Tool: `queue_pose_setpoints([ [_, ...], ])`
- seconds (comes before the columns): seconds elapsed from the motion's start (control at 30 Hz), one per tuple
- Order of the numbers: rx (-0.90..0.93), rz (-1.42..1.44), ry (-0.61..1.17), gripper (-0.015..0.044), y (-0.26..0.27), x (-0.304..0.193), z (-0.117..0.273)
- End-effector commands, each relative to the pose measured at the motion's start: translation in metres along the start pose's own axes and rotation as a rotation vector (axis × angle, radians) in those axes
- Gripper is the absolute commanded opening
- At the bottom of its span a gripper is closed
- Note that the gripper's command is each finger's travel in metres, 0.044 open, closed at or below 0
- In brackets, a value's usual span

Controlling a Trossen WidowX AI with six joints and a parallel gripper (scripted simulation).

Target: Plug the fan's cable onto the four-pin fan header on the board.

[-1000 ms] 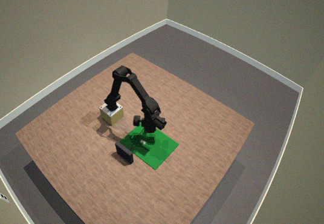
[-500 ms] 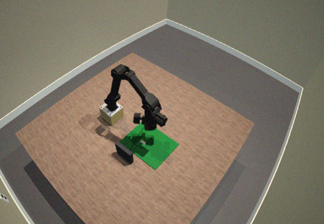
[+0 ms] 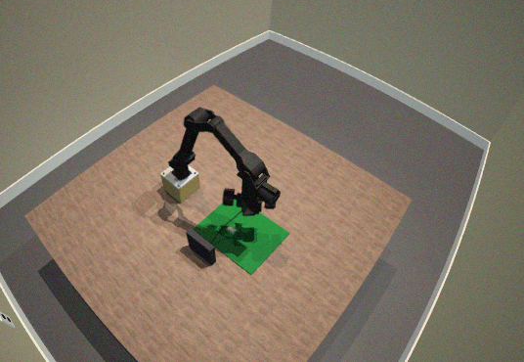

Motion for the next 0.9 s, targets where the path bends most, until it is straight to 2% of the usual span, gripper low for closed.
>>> queue_pose_setpoints([
  [0.0,-0.003,-0.004,-0.053,0.0000,0.009,0.009,0.003],
  [0.23,-0.012,-0.004,-0.085,0.0000,0.013,0.013,0.003],
  [0.87,-0.147,0.014,-0.286,0.0000,0.024,0.004,-0.027],
])
Point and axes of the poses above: the point midway between the two fingers, 35 mm back from their tips, its own z axis back along the fingers, its own y axis across the jaws, x = y × z, the point moved 8 cm from there along z, back along the fingers, and after that the axes turned 13 degrees about z, right-handed, at the moved point
